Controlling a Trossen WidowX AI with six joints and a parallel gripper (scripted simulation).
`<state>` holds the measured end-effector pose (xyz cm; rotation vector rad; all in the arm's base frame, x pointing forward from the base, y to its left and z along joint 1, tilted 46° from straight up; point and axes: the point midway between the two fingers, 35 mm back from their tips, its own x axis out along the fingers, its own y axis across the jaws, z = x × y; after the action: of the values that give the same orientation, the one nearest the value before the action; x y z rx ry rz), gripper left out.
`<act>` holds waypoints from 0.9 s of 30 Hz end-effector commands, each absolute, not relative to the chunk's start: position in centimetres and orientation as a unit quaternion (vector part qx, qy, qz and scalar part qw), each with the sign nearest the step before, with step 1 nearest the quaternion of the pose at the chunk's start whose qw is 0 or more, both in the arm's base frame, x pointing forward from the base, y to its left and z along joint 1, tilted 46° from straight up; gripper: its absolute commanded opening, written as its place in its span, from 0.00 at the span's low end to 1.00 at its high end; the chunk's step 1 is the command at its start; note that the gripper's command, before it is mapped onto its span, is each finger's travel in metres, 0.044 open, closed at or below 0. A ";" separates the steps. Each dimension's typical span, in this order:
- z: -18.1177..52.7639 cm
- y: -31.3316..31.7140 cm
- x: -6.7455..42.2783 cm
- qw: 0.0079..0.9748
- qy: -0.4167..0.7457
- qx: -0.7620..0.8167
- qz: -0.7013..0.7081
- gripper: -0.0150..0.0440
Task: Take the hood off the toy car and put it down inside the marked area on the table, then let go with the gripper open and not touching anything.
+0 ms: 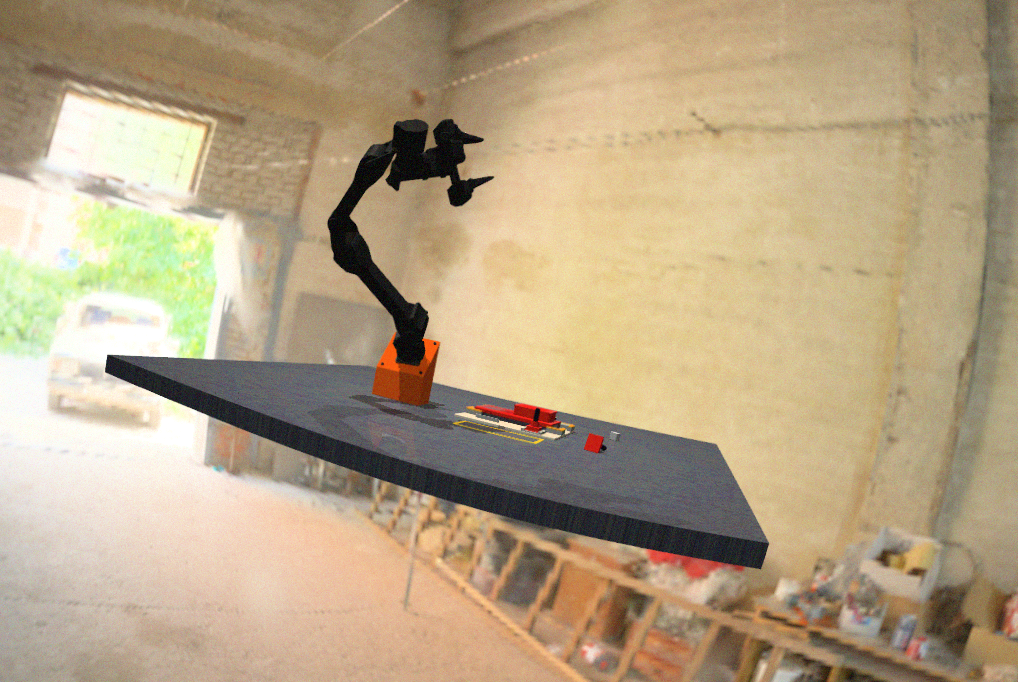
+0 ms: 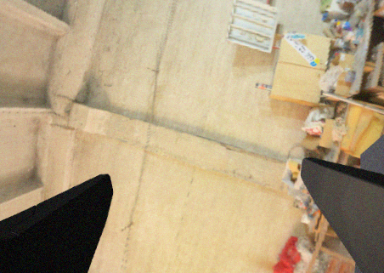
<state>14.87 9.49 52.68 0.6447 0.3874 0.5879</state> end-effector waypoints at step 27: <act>29.0 8.9 36.6 0.846 0.470 0.250 -0.039 1.00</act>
<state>35.56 9.09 31.98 0.5651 0.9340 -0.0069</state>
